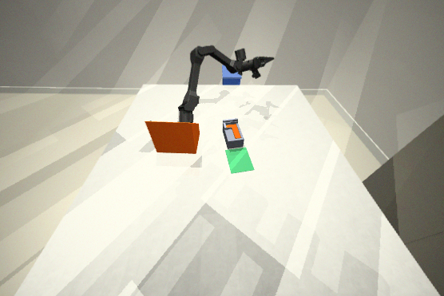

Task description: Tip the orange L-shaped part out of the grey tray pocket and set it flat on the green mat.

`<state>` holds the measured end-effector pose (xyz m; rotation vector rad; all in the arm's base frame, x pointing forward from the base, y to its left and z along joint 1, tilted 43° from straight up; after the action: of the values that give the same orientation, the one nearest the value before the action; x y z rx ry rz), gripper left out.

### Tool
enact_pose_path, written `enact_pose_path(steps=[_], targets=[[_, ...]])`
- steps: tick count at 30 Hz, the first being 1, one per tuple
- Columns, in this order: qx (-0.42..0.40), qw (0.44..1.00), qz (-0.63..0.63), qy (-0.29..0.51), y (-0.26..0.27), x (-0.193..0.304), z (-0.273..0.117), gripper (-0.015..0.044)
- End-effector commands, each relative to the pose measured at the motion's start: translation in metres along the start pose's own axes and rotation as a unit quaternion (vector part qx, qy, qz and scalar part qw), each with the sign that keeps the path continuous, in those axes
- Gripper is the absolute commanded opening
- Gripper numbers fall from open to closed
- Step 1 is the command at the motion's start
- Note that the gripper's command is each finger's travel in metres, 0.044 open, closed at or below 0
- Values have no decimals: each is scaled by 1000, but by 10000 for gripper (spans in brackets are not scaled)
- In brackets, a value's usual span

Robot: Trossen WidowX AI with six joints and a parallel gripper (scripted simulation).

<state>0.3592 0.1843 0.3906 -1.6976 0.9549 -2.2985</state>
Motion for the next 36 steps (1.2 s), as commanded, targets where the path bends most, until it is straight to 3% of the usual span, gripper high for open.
enact_pose_path(steps=[1, 5, 9, 14, 21, 29, 36], targets=[[2, 1000, 2, -4, 1, -1, 1, 374], [21, 998, 38, -55, 19, -17, 16, 269], [4, 976, 117, -184, 63, -49, 35, 180], [-79, 926, 211, -304, 112, -73, 40, 180], [-239, 818, 334, -403, 171, -92, 30, 180], [-485, 599, 474, -425, 235, -98, -2, 180], [-703, 309, 553, -325, 278, -87, -43, 180]])
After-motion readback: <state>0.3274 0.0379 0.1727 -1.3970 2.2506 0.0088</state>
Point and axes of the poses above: the point midway between the two fingers, 35 mm back from their tips, its own z axis out along the fingers, its own y axis across the jaws, x = y × z, the point moved 8 cm from there along -z, back along the fingers, and after that the axes turned 11 degrees about z, right-handed, at the moved point
